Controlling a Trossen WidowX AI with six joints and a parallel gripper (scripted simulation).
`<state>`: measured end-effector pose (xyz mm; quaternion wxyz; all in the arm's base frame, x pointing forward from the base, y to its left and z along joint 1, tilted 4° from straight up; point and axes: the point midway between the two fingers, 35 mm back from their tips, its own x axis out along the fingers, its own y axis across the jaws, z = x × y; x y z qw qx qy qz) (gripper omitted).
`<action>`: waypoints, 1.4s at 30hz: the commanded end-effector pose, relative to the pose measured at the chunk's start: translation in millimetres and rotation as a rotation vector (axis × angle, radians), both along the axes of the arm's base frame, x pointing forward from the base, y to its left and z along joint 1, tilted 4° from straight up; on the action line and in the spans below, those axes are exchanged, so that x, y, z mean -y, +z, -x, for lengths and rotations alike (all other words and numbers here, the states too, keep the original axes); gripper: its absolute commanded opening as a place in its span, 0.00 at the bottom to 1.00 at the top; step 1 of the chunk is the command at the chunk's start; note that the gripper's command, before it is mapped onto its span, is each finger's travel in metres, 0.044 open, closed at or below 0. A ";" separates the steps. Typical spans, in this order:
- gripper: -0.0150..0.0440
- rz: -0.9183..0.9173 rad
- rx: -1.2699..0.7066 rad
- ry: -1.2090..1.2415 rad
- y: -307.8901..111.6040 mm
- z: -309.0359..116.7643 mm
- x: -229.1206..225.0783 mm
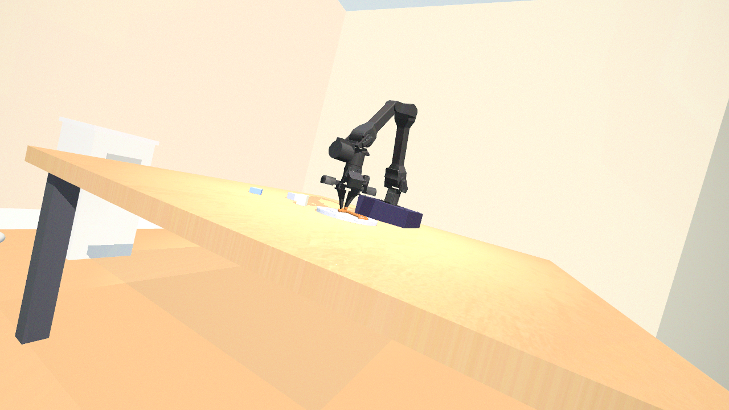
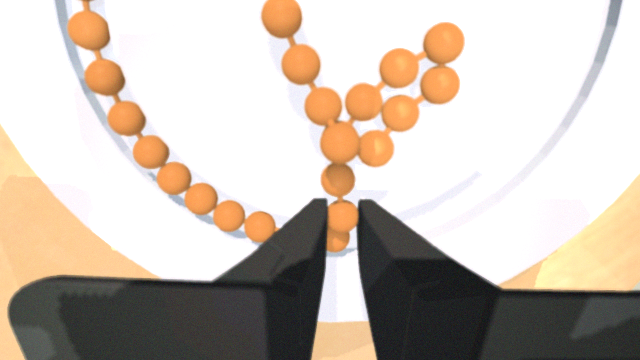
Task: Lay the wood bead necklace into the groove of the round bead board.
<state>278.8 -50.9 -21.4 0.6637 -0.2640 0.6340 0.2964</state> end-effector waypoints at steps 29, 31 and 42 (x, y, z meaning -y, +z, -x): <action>0.25 0.003 0.000 0.001 5.2 0.1 15.5; 0.25 0.003 0.000 0.001 4.2 0.1 15.5; 0.52 0.001 0.001 -0.003 1.4 -0.5 14.9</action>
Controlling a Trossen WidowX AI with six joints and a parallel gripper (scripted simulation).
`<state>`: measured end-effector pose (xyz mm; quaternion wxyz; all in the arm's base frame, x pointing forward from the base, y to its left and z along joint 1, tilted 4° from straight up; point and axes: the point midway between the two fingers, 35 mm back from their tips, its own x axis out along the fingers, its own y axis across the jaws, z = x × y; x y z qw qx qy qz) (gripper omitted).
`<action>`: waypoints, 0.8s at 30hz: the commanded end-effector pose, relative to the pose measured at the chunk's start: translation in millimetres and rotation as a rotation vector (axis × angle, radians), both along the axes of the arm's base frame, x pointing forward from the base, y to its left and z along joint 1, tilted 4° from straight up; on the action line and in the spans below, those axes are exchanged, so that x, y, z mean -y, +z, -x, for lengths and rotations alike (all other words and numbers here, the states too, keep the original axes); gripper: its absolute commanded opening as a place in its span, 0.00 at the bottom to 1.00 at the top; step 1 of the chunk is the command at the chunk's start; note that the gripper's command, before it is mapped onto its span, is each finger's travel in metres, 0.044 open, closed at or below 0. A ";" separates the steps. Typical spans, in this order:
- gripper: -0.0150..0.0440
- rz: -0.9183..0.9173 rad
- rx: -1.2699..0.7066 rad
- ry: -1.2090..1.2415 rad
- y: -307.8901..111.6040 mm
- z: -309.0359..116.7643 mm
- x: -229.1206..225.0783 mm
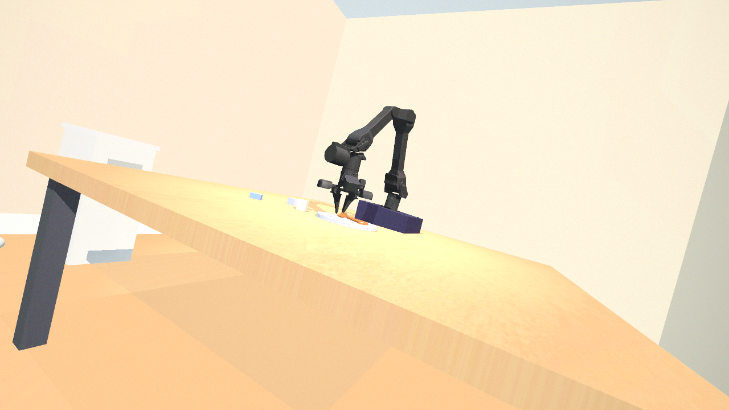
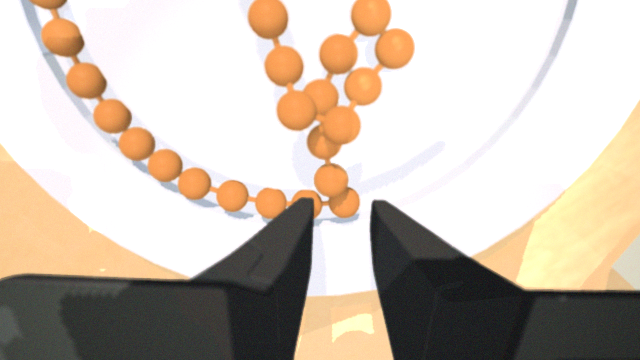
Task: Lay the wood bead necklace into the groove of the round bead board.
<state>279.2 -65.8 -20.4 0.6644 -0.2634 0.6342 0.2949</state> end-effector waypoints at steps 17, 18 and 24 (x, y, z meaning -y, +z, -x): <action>1.00 0.002 -0.001 0.004 4.3 1.2 0.0; 1.00 0.002 -0.001 0.004 4.3 1.2 0.0; 1.00 0.002 -0.001 0.004 4.3 1.2 0.0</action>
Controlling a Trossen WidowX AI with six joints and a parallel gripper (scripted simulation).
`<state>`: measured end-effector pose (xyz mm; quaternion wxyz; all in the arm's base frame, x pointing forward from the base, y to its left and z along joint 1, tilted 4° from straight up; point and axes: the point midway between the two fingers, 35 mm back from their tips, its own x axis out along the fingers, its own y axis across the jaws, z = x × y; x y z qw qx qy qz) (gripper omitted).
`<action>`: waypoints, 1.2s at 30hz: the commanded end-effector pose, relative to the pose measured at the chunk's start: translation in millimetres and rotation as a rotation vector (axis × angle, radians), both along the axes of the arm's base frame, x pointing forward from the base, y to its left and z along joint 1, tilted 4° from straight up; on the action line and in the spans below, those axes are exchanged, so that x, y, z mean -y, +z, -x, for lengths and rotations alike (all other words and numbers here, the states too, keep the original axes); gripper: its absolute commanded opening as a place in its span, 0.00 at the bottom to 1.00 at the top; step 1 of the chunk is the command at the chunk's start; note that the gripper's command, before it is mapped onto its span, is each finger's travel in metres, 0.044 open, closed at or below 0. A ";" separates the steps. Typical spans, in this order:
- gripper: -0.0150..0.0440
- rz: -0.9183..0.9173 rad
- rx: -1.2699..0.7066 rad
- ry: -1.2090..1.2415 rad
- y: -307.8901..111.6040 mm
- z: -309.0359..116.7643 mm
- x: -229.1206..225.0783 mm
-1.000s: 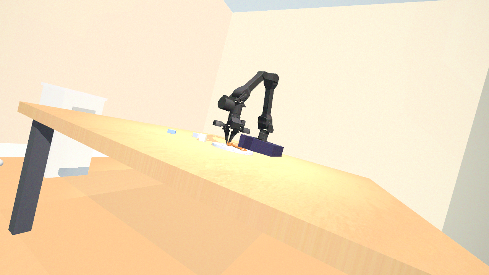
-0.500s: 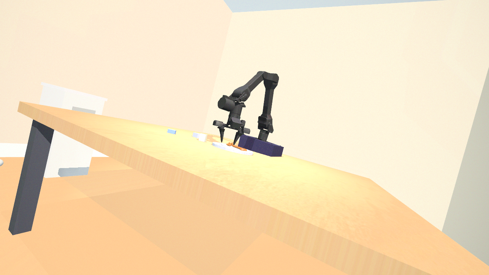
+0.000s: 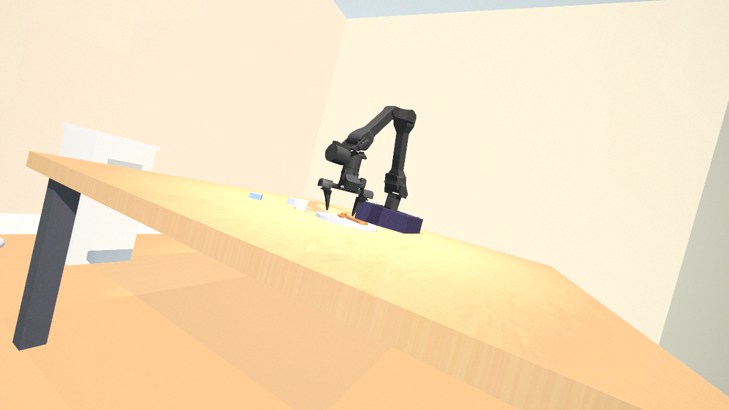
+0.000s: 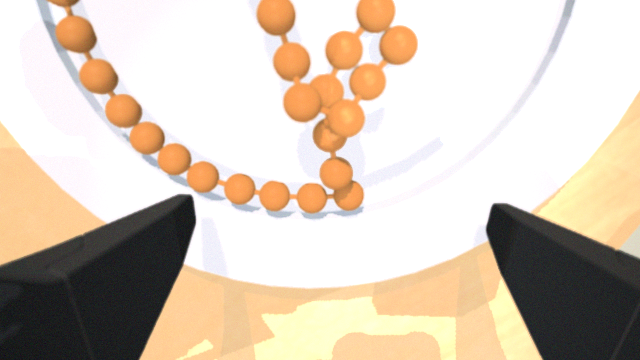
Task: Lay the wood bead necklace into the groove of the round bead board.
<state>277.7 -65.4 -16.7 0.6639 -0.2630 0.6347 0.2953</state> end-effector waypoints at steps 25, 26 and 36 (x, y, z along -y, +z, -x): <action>0.60 0.016 0.022 0.191 13.4 -21.8 -30.8; 0.56 0.018 0.025 0.214 15.1 -24.2 -35.0; 0.46 0.007 0.046 0.638 39.8 -49.2 -100.4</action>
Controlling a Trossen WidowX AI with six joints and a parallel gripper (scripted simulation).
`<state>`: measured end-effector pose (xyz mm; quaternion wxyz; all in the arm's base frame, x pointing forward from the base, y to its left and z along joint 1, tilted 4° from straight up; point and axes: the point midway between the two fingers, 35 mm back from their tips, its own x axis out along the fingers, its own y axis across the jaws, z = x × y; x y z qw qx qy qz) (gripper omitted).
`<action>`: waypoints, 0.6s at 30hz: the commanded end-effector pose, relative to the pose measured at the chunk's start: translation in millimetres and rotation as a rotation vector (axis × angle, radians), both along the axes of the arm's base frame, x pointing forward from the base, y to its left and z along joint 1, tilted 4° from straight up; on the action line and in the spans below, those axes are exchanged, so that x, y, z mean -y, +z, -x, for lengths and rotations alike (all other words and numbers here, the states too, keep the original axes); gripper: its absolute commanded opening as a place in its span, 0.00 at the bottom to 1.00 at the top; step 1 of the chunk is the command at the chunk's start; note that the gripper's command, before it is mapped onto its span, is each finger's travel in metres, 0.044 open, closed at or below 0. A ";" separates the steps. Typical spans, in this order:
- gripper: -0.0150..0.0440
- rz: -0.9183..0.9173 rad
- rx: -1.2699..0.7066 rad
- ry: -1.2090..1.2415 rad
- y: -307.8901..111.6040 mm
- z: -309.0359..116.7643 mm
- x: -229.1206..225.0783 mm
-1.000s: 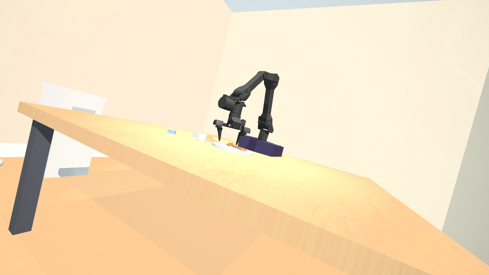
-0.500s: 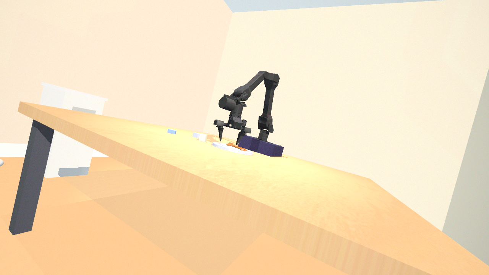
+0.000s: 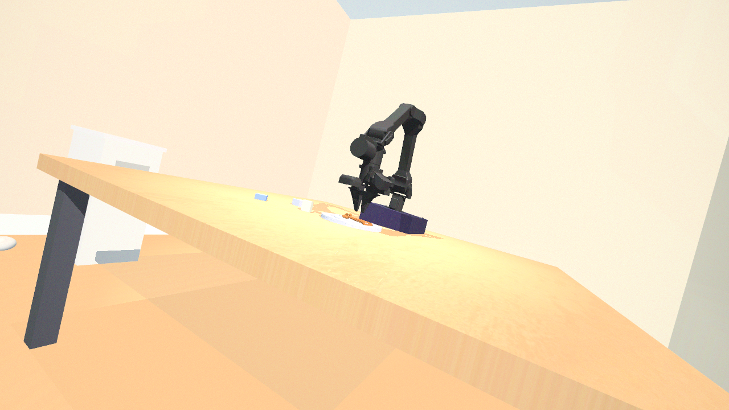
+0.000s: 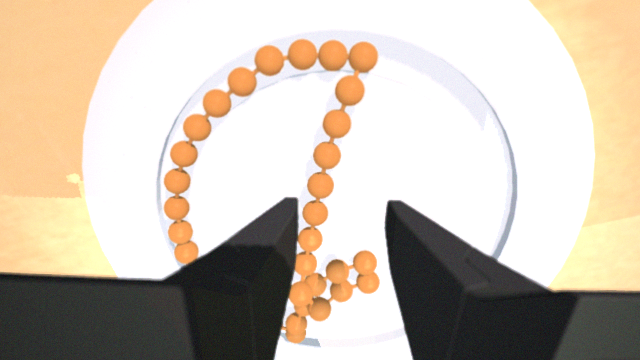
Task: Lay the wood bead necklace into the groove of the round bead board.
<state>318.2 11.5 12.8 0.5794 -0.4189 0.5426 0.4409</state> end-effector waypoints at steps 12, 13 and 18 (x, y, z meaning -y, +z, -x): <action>0.46 -0.007 0.014 0.173 -4.0 -10.1 -29.4; 0.46 -0.005 0.019 0.163 5.4 -11.2 -27.6; 0.46 -0.005 0.018 0.164 1.5 -11.3 -28.0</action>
